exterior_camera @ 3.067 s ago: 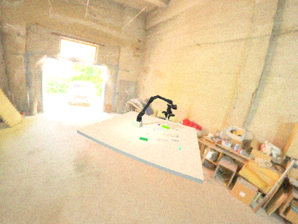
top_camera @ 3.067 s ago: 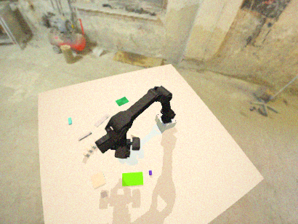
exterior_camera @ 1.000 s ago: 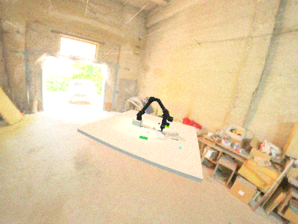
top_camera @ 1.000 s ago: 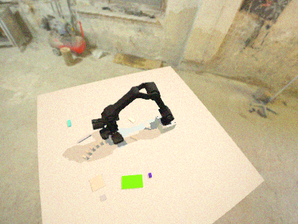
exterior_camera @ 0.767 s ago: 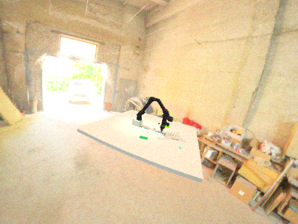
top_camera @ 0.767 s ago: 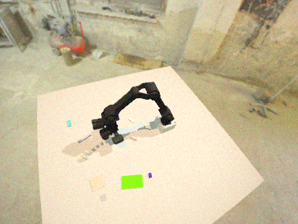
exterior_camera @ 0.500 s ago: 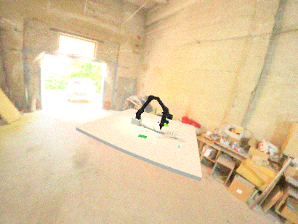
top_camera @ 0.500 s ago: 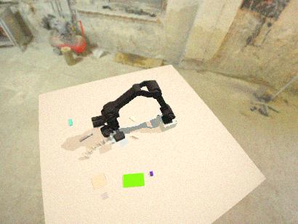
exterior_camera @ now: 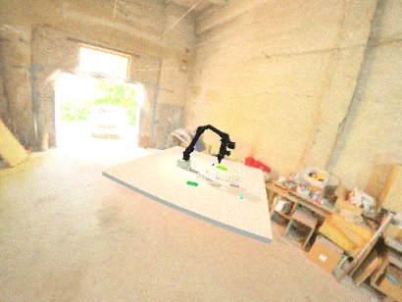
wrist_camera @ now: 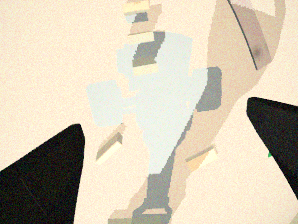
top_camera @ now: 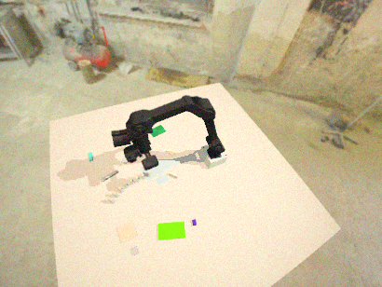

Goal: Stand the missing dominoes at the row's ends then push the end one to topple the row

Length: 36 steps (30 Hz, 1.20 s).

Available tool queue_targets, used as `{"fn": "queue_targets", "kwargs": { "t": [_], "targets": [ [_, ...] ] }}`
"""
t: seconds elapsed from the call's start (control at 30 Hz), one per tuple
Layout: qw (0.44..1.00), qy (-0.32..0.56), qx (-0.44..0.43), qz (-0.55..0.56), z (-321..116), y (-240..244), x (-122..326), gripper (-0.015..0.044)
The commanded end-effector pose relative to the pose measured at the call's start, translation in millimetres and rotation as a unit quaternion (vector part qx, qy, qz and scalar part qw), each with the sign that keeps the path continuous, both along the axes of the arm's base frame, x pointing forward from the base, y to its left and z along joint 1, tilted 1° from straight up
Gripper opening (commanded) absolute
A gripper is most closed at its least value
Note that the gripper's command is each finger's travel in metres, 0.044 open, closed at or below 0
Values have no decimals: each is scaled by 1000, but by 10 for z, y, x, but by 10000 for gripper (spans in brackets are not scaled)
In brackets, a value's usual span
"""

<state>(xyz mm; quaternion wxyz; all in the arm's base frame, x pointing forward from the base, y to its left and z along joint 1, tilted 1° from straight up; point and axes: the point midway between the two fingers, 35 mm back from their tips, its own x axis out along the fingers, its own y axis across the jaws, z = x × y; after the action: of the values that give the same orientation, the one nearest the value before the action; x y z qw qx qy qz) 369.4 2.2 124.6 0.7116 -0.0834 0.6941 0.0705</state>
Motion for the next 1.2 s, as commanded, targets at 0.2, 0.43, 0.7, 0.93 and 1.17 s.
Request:
{"fn": "queue_targets", "kwargs": {
  "t": [0.2, 0.43, 0.7, 0.93, 1.17],
  "targets": [
    [945, -2, 3, -327, -410, -885, -633, 440],
    [830, -4, 5, -558, -780, -1293, -1322, 440],
    [826, -4, 5, -563, -805, -1303, -1340, 440],
    [826, -4, 5, -563, -1387, -1318, -1335, 440],
    [826, -4, 5, -563, -1456, -1297, -1358, 440]
  ]
}}
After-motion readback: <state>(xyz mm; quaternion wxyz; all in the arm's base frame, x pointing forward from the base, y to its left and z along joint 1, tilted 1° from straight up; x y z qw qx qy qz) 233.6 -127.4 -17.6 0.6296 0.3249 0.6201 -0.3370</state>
